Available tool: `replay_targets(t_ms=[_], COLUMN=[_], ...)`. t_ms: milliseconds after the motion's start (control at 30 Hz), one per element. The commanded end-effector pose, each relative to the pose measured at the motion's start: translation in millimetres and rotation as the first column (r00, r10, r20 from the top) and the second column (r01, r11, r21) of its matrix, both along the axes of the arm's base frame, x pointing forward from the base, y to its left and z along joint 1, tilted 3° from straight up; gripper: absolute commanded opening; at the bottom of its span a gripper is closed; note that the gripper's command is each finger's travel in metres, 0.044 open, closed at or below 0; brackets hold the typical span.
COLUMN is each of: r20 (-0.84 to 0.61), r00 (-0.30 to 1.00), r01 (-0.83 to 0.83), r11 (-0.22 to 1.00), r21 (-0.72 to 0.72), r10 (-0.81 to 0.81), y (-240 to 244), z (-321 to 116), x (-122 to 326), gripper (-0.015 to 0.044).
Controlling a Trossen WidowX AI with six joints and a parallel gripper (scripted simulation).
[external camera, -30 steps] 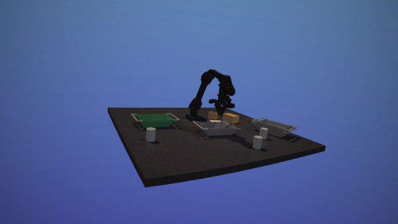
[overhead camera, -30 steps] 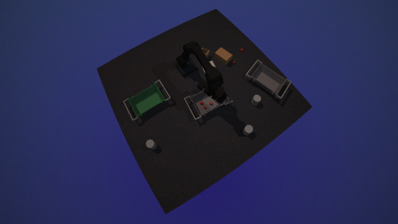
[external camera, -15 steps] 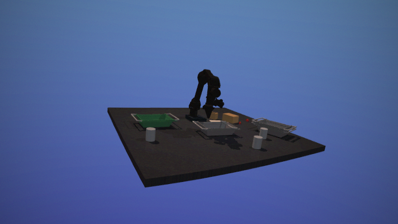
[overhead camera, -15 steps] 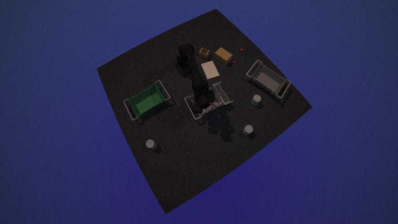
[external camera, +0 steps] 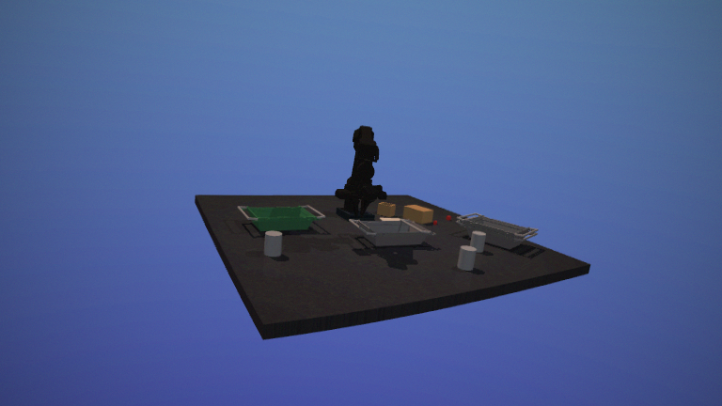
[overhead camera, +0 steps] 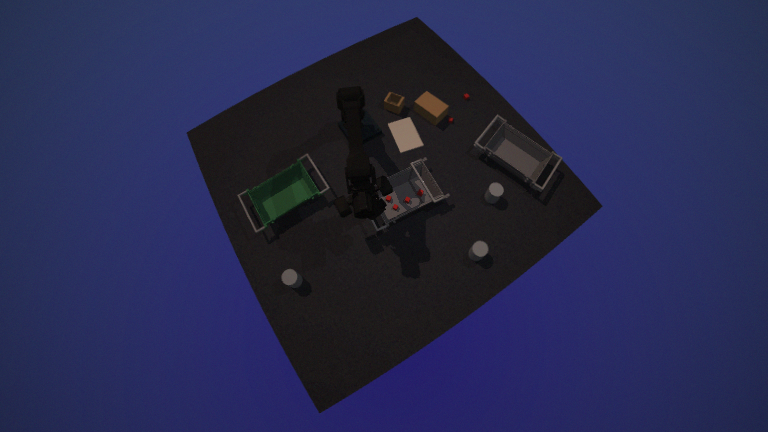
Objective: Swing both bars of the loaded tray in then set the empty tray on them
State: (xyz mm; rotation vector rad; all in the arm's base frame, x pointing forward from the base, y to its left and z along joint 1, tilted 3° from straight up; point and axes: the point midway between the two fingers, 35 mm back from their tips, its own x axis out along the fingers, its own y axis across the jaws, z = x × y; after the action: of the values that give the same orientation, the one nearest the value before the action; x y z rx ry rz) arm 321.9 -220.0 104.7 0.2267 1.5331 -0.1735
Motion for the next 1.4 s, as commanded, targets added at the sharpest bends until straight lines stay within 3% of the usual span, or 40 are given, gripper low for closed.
replay_targets(t_ms=[0,633,1367], r20=[-0.002,-0.002,0.0], r00=[1.0,1.0,1.0], r01=[0.03,0.03,0.029], r11=[1.0,1.0,1.0], r21=[-0.001,0.0,0.004], r10=[-0.03,-0.03,-0.029], y=[1,2,52], z=[-1,-61,-27], x=[1,2,16], gripper=[0.0084,0.0084,0.0084])
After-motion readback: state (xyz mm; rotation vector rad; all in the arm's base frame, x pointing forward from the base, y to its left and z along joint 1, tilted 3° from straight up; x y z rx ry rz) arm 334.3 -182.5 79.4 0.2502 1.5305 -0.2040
